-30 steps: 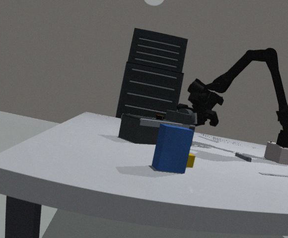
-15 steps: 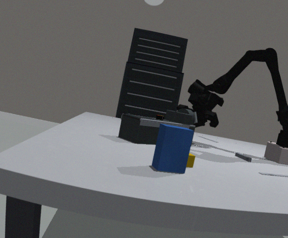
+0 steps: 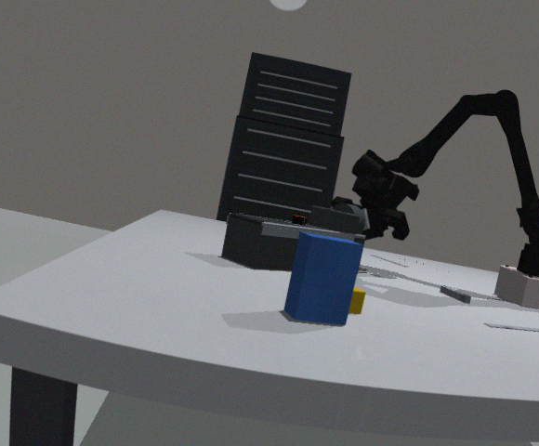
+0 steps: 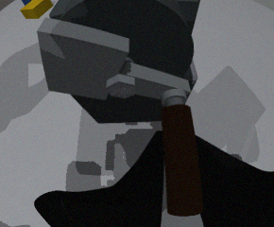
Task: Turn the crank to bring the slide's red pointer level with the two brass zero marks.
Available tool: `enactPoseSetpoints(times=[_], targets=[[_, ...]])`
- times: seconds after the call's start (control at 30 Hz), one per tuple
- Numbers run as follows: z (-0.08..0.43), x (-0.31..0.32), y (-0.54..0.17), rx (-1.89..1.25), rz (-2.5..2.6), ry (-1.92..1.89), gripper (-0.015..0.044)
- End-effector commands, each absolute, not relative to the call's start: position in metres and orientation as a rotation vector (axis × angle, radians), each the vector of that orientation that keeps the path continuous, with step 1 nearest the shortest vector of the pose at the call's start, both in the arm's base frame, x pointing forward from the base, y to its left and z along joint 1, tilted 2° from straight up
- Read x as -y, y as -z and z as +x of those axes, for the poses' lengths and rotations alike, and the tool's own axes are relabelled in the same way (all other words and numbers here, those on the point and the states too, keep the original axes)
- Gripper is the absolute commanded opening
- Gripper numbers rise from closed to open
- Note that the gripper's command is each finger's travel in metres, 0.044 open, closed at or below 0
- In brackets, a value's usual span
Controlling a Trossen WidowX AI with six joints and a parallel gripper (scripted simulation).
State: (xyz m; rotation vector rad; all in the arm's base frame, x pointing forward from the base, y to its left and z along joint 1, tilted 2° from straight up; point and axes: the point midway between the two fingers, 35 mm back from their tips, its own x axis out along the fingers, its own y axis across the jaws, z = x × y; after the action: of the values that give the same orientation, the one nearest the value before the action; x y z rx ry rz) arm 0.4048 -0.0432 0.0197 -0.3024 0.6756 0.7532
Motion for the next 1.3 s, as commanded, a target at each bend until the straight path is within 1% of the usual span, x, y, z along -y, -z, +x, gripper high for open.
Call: enactPoseSetpoints(times=[0.0, 1.27], targets=[[0.4023, 0.0396, -0.0113, -0.698, -0.295, -0.759, 0.0000], [0.4006, 0.0376, -0.0086, -0.698, -0.294, -0.759, 0.0000]])
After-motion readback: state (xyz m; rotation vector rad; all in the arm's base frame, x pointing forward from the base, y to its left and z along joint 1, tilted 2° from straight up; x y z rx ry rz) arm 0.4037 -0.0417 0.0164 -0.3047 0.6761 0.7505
